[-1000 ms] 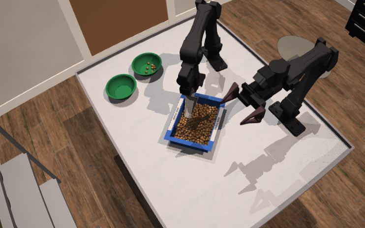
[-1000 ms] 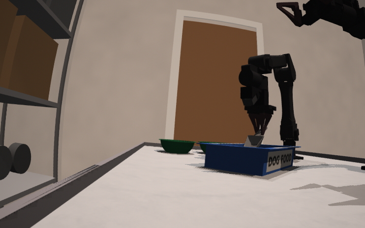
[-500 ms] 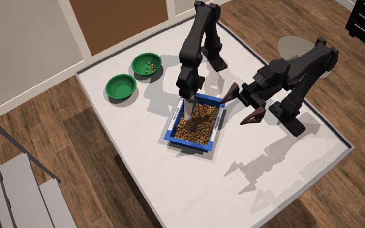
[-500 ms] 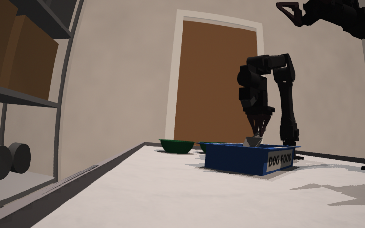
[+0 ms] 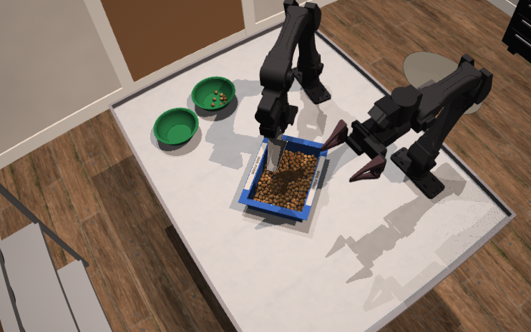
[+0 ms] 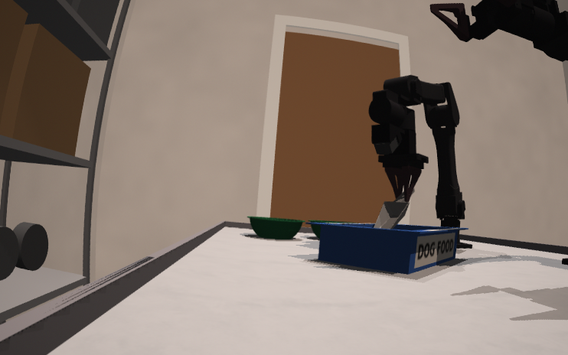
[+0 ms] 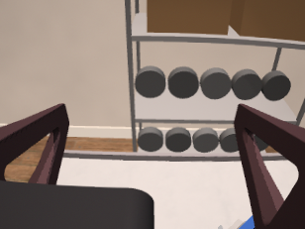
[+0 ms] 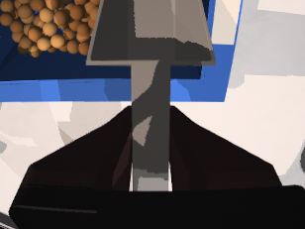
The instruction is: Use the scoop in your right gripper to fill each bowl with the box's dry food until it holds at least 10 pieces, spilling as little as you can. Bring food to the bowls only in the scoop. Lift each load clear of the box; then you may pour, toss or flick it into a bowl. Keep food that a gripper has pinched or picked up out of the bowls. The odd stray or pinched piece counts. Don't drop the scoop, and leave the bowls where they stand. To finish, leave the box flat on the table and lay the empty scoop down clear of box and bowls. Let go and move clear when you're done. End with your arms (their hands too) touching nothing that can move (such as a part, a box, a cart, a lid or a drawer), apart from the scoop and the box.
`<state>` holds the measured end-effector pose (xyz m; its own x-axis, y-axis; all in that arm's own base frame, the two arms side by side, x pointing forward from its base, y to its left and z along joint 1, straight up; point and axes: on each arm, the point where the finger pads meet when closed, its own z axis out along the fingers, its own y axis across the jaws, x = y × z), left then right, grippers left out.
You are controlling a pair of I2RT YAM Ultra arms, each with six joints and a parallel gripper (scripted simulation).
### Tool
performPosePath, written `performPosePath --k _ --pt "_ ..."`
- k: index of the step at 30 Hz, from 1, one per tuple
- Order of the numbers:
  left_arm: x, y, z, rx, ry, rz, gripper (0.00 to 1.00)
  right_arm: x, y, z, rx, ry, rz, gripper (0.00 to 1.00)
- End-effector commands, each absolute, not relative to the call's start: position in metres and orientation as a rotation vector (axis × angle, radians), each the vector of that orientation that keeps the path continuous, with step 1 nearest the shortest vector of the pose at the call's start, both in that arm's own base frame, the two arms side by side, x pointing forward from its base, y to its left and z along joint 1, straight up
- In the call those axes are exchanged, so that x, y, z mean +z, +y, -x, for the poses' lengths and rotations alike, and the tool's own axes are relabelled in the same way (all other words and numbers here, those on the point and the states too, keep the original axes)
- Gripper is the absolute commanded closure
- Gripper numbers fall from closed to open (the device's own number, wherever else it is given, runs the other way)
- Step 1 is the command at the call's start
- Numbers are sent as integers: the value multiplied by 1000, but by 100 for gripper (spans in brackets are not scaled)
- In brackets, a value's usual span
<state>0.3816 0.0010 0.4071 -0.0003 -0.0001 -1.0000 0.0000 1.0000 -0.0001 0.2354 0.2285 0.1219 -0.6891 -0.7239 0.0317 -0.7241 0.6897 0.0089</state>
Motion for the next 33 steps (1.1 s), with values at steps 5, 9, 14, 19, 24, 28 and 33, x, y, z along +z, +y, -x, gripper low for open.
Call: performPosePath --k 5,9,14,19,24,28,33 --pt "421 1 -378 0 1537 0 0 149 239 -247 -58 -2954 -1262 100" --pt "421 1 -378 0 1537 0 0 143 236 -242 -36 -2920 -1255 100" --pt "421 1 -378 0 1537 0 0 127 221 -234 -22 -2904 -1232 100" --pt "421 1 -378 0 1537 0 0 131 223 -231 -30 -2909 -1253 100" --pt "421 1 -378 0 1537 0 0 140 226 -235 -52 -2942 -1265 100" --pt "421 1 -378 0 1537 0 0 134 223 -232 -43 -2930 -1257 100" --pt "421 1 -378 0 1537 0 0 125 232 -239 -37 -2923 -1255 100"
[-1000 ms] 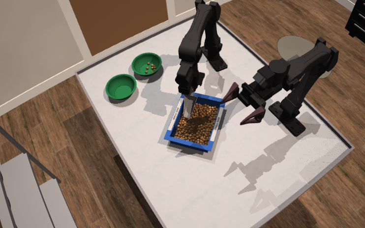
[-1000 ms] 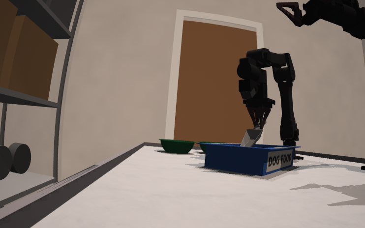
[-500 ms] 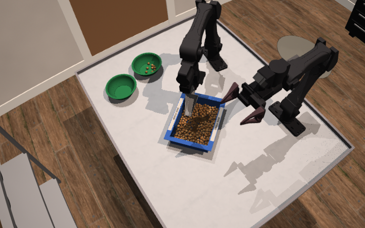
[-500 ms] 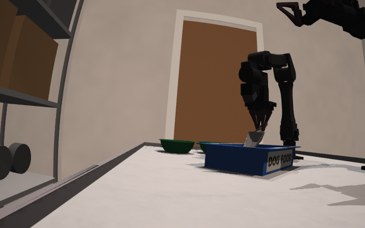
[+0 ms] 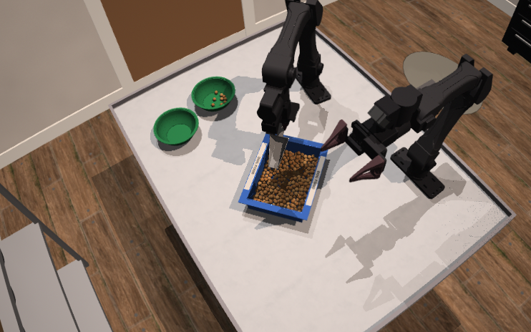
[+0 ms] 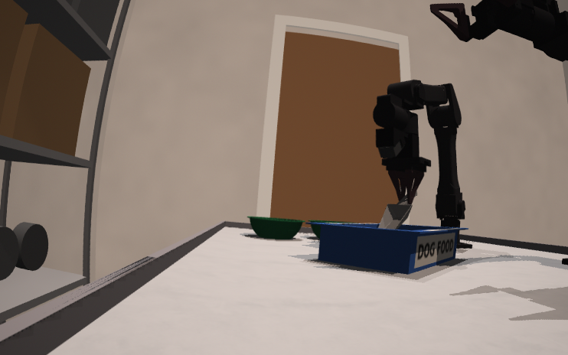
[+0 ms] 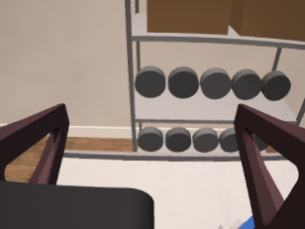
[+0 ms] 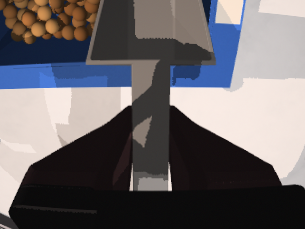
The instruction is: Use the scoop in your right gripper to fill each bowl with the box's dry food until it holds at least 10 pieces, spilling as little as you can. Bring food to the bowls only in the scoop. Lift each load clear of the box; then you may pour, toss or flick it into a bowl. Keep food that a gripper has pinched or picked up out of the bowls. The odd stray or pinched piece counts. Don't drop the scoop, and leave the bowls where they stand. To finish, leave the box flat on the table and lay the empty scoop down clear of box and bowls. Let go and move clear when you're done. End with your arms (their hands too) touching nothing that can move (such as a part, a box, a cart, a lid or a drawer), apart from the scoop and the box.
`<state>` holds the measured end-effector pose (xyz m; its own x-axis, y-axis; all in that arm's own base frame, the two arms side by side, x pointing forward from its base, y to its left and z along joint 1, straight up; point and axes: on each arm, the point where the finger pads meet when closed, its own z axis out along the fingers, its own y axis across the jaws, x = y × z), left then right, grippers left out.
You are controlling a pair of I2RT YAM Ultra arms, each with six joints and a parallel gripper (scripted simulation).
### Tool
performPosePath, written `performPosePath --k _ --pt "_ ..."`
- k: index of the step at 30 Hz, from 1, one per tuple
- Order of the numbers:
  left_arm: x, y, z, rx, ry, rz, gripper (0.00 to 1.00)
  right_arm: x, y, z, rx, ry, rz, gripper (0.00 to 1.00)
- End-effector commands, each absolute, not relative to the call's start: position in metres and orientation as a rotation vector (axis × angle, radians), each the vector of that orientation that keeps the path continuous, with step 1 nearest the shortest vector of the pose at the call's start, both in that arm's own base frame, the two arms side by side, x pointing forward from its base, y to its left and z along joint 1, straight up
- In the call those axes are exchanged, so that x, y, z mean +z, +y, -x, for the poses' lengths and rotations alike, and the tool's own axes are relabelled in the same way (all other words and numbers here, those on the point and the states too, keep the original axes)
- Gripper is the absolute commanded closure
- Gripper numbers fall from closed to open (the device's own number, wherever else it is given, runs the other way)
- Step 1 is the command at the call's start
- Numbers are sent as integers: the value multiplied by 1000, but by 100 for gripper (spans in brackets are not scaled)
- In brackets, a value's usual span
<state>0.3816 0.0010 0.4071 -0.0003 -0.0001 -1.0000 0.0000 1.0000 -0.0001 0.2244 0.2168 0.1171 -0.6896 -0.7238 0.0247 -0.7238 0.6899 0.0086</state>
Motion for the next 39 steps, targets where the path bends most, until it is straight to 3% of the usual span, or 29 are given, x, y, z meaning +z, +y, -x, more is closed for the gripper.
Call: performPosePath --k 1,5,39 --pt "421 1 -378 0 1537 0 0 132 230 -237 -44 -2934 -1260 100" --pt "421 1 -378 0 1537 0 0 100 220 -224 9 -2851 -1228 100" --pt "421 1 -378 0 1537 0 0 122 231 -231 5 -2853 -1237 100"
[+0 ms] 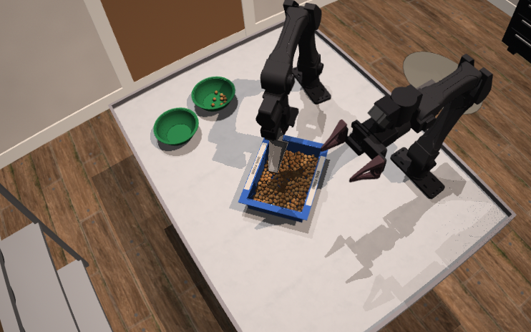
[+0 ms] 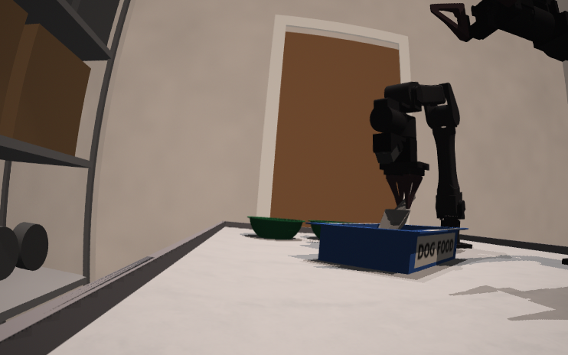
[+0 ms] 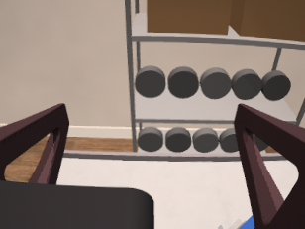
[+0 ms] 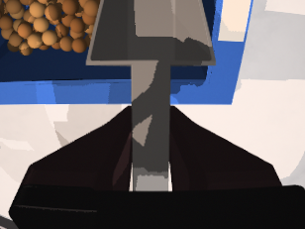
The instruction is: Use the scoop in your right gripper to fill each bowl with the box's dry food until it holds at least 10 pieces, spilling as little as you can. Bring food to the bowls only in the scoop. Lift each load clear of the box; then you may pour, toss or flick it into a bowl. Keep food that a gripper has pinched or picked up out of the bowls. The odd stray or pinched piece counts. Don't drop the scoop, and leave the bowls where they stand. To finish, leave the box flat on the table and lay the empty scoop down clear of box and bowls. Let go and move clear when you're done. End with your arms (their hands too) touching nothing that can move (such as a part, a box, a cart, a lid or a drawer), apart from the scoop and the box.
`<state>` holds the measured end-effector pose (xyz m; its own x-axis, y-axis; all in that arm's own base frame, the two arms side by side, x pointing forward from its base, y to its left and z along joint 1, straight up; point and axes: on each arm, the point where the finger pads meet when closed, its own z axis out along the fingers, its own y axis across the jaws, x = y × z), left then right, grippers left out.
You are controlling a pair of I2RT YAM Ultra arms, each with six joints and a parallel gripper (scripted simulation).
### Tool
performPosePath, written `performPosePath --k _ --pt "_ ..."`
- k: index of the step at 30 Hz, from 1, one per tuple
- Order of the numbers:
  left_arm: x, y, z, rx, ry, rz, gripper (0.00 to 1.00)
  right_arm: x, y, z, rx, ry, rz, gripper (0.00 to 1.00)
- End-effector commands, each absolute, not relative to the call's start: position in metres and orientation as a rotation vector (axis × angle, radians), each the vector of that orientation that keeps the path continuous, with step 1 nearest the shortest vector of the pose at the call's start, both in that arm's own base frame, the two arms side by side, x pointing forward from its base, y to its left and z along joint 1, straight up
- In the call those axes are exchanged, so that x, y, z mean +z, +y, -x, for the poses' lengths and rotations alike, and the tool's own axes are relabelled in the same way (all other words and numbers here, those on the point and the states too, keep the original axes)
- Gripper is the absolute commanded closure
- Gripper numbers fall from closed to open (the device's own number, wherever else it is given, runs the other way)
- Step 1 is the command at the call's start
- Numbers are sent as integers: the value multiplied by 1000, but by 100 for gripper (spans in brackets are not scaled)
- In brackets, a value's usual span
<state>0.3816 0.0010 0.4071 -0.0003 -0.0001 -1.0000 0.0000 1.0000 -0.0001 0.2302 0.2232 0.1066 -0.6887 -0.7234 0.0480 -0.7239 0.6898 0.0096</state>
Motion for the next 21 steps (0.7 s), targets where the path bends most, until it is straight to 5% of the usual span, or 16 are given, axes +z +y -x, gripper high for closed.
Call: performPosePath --k 1,21 --pt "421 1 -378 0 1537 0 0 130 231 -233 -6 -2872 -1237 100" --pt "421 1 -378 0 1537 0 0 130 229 -234 -21 -2894 -1251 100"
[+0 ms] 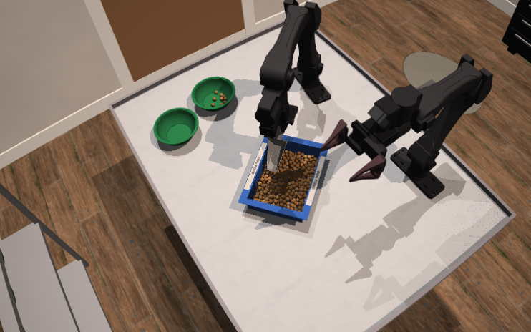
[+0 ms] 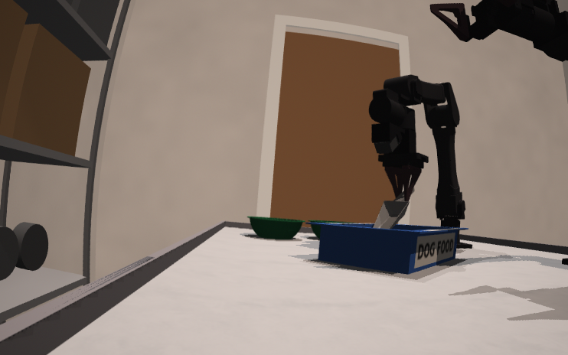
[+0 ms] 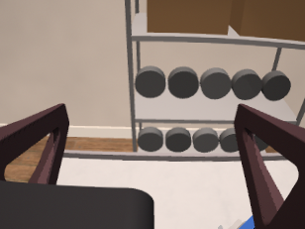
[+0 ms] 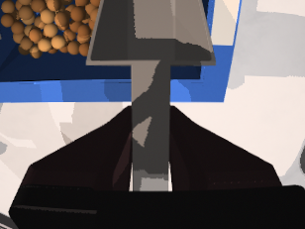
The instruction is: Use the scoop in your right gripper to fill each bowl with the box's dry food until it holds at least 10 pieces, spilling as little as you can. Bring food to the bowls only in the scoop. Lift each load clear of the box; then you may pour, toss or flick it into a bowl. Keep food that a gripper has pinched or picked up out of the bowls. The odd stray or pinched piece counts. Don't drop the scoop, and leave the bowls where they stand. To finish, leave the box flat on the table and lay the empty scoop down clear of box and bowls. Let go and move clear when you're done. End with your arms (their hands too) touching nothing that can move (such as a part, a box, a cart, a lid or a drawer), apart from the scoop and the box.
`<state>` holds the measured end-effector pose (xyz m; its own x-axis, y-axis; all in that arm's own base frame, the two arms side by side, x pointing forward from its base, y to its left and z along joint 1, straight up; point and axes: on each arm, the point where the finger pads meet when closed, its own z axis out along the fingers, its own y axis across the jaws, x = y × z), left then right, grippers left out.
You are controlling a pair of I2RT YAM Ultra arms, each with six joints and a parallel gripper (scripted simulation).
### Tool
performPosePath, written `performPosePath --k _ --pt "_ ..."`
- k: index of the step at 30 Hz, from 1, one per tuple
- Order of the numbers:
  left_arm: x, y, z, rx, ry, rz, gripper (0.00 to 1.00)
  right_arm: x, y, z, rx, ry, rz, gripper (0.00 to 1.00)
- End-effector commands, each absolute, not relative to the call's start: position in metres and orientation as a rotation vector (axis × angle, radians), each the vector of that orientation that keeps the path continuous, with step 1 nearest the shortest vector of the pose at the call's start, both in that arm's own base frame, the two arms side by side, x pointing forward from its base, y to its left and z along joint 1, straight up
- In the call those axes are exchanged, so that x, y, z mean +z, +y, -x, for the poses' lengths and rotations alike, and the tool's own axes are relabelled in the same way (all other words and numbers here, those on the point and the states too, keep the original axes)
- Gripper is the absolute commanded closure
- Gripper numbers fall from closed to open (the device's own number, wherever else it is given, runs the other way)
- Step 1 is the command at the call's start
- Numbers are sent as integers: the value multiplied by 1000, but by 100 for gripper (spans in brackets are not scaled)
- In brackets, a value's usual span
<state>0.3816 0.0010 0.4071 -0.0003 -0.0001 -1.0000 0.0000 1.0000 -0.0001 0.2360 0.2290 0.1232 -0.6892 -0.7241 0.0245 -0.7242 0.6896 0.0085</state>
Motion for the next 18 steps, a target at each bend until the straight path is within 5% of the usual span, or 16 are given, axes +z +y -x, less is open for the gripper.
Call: performPosePath --k 1,18 --pt "421 1 -378 0 1537 0 0 129 228 -234 -20 -2894 -1247 100" --pt "421 1 -378 0 1537 0 0 130 221 -227 -33 -2912 -1256 100"
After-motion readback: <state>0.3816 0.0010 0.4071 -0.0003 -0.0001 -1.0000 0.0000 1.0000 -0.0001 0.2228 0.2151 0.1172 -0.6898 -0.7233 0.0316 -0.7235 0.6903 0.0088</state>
